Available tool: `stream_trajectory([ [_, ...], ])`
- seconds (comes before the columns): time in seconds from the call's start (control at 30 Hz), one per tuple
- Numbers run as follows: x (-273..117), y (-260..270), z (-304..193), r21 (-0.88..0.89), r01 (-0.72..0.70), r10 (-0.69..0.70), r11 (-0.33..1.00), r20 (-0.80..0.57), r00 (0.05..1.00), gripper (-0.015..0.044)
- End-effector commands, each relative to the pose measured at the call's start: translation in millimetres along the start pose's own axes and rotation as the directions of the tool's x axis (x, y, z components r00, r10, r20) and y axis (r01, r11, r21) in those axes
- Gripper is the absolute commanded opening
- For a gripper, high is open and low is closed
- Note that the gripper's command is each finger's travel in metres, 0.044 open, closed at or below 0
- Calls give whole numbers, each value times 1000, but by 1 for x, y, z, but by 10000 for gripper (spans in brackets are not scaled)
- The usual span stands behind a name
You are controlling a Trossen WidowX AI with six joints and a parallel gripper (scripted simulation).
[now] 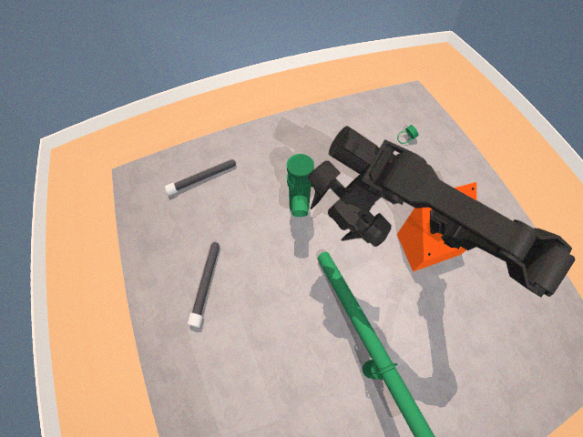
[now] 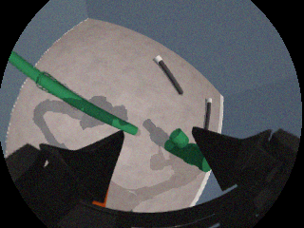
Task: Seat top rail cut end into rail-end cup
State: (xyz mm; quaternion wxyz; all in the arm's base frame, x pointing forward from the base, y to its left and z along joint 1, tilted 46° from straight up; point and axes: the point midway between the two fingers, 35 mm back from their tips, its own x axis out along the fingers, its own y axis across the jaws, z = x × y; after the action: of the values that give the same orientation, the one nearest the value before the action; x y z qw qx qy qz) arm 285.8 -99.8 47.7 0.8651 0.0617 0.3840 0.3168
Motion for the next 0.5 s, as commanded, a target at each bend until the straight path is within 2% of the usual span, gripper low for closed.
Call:
stream_trajectory([
  [0.0, 18, -57, -36, -517, 30, -73, 855, -63, 995, 440],
  [0.1, 24, -71, -46, -629, 21, -90, 777, -78, 993, 440],
  [0.47, 24, -71, -47, -635, 21, -91, 773, -78, 993, 440],
])
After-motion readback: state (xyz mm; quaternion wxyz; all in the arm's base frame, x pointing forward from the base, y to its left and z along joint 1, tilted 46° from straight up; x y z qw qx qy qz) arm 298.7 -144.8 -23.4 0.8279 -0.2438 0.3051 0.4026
